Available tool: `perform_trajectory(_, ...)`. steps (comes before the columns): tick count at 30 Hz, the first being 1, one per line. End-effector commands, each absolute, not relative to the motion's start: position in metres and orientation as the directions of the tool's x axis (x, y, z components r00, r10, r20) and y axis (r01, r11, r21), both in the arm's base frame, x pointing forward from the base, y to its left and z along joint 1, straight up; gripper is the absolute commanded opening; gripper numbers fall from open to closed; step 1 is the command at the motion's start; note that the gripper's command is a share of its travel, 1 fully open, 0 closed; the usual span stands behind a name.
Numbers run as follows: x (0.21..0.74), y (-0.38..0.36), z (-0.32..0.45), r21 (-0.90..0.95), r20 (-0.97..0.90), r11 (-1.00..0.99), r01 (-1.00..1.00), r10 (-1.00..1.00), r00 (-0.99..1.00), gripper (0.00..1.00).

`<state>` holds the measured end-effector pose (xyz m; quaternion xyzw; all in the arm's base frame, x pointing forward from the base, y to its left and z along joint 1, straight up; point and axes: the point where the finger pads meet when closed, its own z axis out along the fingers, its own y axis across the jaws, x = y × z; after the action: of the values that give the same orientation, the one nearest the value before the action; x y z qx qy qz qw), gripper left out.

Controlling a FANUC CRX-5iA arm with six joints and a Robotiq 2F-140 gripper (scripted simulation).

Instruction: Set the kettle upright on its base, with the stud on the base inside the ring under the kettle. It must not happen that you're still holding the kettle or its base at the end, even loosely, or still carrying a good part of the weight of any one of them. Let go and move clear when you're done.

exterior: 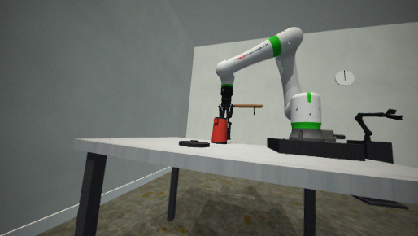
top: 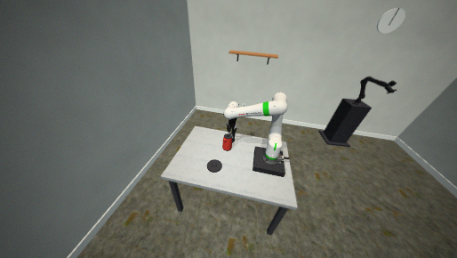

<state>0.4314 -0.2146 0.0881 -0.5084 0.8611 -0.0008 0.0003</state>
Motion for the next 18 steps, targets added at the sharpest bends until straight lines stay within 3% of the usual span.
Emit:
perform_trajectory(1, 0.432, -0.215, 0.088, -0.002, 0.000, 0.483, -0.876, -0.876, -0.483, 0.00)
perform_trajectory(18, 0.432, -0.215, 0.102, -0.002, 0.000, 0.483, -0.876, -0.876, -0.483, 0.00)
